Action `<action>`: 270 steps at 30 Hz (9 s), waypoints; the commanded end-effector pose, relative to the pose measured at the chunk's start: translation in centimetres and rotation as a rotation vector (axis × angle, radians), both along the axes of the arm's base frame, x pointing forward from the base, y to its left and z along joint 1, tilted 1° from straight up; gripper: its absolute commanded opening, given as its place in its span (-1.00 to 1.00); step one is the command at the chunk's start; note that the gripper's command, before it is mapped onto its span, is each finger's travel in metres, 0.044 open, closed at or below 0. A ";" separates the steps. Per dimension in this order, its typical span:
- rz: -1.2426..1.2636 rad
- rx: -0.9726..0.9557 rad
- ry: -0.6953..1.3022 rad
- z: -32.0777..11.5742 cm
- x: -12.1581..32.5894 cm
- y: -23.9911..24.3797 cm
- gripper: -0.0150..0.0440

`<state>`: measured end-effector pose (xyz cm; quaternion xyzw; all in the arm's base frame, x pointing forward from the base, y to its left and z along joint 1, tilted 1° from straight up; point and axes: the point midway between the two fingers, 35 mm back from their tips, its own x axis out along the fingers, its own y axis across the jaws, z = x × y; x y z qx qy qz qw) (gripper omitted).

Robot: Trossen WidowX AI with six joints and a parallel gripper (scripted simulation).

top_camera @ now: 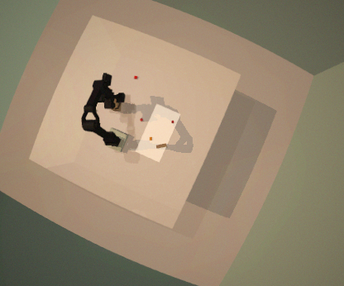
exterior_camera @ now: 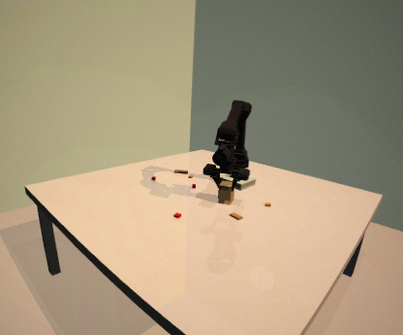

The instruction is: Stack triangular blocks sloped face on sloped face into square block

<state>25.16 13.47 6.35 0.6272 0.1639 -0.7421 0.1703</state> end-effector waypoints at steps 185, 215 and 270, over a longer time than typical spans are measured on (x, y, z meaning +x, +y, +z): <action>-0.005 -0.003 -0.001 -2.3 -0.7 -0.4 -0.49; -0.005 -0.003 -0.001 -2.3 -0.7 -0.4 -0.49; -0.005 -0.003 -0.001 -2.3 -0.7 -0.4 -0.49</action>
